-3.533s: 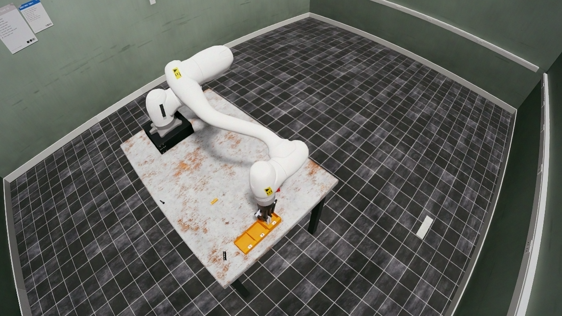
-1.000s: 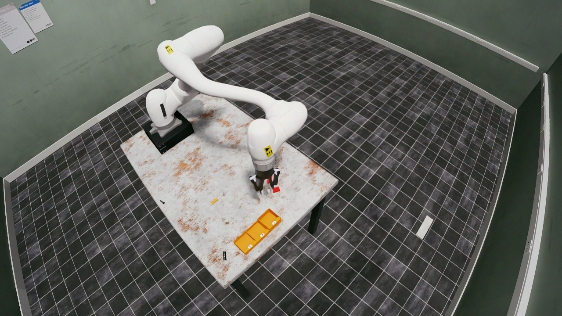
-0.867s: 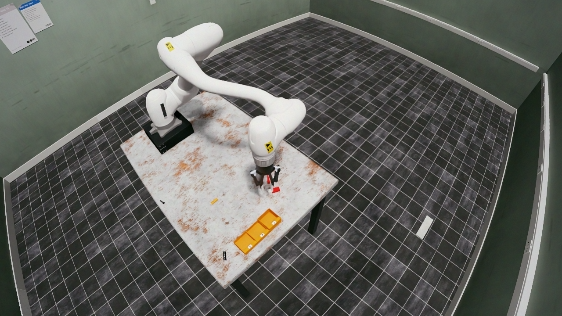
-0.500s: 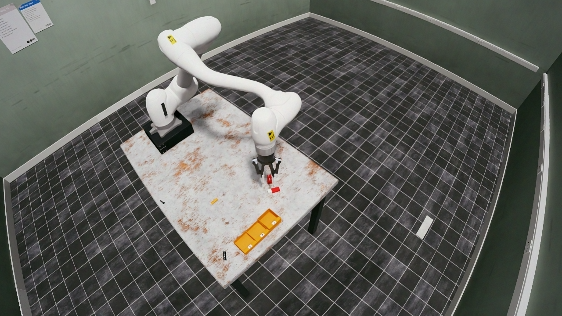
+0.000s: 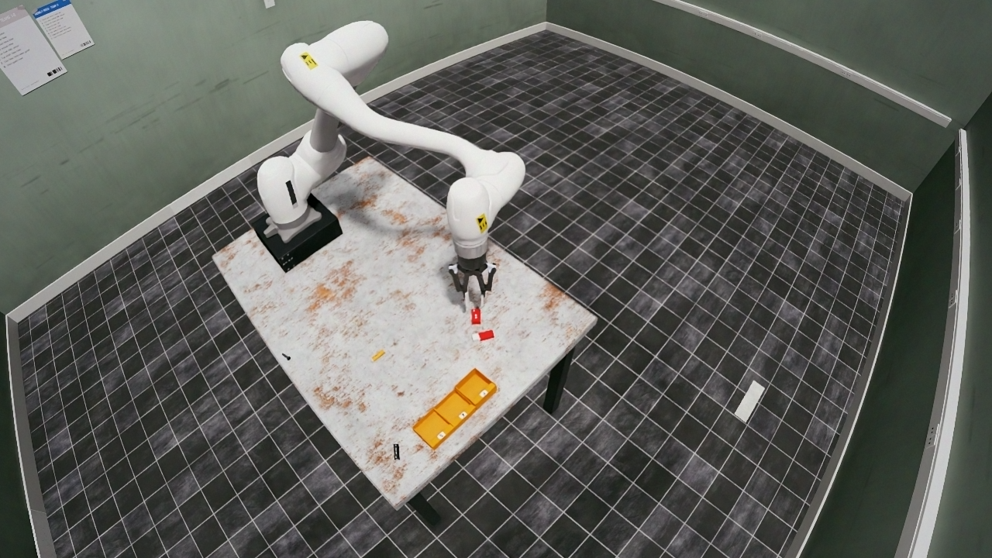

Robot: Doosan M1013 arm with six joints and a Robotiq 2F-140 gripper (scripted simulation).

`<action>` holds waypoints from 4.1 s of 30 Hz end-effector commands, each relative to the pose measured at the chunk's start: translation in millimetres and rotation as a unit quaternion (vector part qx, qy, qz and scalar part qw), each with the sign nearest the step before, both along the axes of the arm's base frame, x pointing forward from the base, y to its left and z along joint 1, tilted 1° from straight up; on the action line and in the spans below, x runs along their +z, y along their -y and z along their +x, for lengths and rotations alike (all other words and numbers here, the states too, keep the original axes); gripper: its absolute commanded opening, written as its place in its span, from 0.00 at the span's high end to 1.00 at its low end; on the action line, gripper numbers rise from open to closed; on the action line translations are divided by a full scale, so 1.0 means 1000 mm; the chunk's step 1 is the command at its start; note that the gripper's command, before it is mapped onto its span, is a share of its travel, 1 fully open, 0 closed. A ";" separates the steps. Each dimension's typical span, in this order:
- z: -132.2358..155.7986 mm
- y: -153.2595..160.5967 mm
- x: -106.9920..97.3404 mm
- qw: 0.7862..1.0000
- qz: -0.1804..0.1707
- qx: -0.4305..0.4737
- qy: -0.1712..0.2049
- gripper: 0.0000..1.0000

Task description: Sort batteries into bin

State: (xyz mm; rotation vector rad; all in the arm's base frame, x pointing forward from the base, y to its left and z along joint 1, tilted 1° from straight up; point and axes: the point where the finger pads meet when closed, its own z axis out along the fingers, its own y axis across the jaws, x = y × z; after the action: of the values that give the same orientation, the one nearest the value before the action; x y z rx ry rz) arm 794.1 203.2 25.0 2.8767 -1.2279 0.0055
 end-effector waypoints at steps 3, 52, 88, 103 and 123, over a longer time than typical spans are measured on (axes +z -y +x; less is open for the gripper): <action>0.001 0.001 0.000 1.000 0.000 0.000 0.000 0.67; 0.002 0.003 -0.072 1.000 0.000 0.000 0.000 0.67; 0.002 0.003 -0.077 1.000 0.000 0.000 0.000 0.78; 0.002 0.003 -0.067 1.000 0.000 0.000 0.000 0.78; 0.002 0.002 -0.017 1.000 0.000 0.000 0.000 0.78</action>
State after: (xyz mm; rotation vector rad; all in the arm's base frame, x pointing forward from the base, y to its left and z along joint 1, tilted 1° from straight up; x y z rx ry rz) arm 796.0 200.7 6.6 2.8768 -1.2279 0.0058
